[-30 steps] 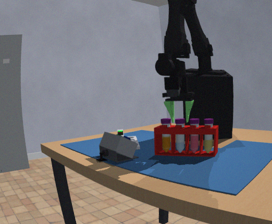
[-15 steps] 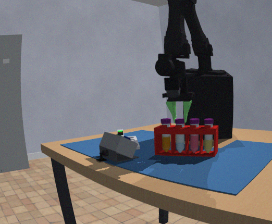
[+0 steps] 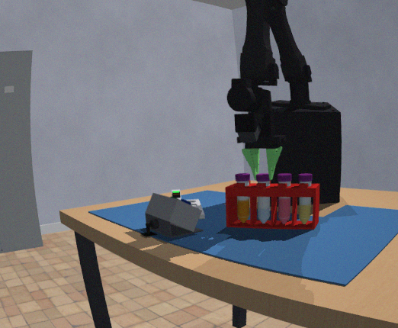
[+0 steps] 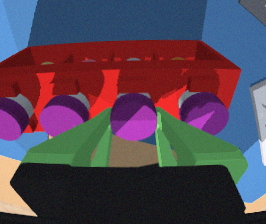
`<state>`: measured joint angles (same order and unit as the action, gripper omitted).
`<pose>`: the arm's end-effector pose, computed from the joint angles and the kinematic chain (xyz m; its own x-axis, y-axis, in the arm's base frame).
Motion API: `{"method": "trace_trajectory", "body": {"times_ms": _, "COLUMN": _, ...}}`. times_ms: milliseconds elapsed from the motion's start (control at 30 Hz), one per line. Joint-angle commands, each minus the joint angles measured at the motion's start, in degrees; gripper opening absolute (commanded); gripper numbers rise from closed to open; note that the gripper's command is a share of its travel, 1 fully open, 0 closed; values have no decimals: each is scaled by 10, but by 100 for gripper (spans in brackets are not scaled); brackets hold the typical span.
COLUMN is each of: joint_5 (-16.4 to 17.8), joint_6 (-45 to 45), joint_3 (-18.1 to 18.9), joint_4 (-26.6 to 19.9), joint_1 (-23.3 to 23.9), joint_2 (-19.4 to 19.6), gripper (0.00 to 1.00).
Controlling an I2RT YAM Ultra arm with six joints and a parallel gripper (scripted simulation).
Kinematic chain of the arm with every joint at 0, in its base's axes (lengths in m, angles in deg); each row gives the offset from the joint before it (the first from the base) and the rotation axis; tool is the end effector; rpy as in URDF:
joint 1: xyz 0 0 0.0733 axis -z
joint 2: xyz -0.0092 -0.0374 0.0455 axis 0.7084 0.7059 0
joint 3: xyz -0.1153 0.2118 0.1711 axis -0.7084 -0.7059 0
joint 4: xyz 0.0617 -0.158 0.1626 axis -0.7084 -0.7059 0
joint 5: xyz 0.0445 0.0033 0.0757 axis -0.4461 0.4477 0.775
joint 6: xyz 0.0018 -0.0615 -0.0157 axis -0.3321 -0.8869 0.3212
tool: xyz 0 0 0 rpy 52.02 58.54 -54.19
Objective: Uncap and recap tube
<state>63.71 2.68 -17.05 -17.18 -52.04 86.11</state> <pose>0.3132 0.0427 0.0551 -0.9590 -0.2331 -0.1614 -0.2446 0.9681 0.0549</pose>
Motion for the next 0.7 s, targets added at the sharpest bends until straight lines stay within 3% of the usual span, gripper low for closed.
{"method": "trace_trajectory", "body": {"times_ms": 0, "joint_5": 0, "joint_6": 53, "joint_3": 2, "joint_4": 5, "joint_1": 0, "joint_2": -3, "gripper": 0}}
{"method": "trace_trajectory", "body": {"times_ms": 400, "joint_5": 0, "joint_6": 190, "joint_3": 2, "joint_4": 5, "joint_1": 0, "joint_2": -3, "gripper": 0}}
{"method": "trace_trajectory", "body": {"times_ms": 667, "joint_5": 0, "joint_6": 207, "joint_3": 2, "joint_4": 5, "joint_1": 0, "joint_2": -3, "gripper": 0}}
